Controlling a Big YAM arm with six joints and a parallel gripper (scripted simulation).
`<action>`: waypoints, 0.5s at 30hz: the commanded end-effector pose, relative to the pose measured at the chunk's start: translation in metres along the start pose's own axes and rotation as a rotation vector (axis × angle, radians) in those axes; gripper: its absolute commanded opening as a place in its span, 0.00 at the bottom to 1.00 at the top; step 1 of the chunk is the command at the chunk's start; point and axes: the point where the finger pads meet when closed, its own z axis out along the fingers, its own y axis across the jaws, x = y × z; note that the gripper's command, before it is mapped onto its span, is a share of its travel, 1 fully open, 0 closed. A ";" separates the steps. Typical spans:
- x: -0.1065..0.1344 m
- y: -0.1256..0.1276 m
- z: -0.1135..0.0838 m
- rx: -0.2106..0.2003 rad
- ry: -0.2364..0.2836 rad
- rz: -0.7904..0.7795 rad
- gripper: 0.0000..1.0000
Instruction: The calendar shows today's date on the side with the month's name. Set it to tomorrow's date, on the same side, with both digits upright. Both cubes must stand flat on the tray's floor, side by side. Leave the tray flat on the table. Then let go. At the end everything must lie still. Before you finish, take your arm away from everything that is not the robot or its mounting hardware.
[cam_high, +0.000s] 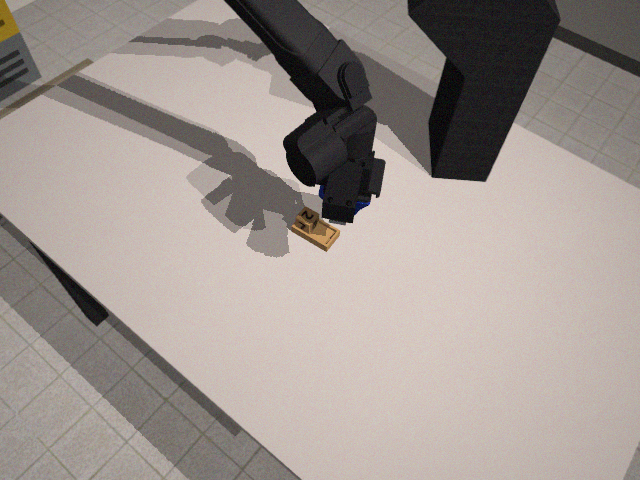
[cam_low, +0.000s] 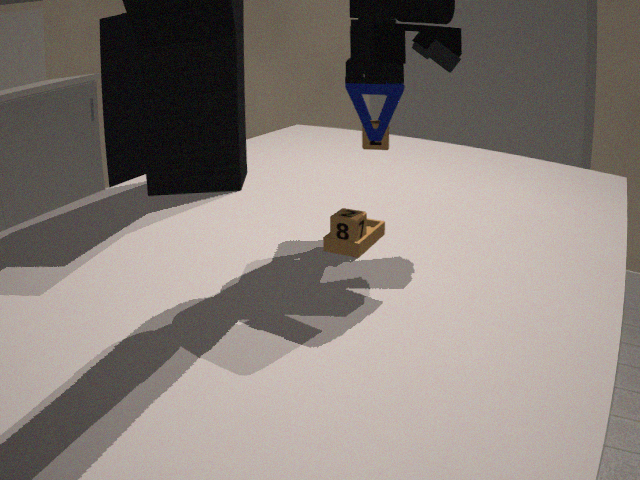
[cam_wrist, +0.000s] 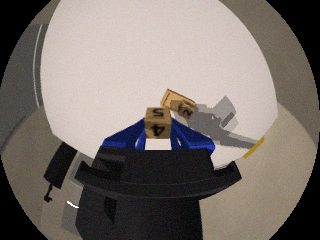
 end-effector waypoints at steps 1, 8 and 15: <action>-0.010 0.009 -0.001 0.000 -0.021 0.190 0.27; -0.012 0.016 -0.001 -0.003 -0.018 0.424 0.27; -0.014 0.020 0.000 -0.004 -0.019 0.588 0.27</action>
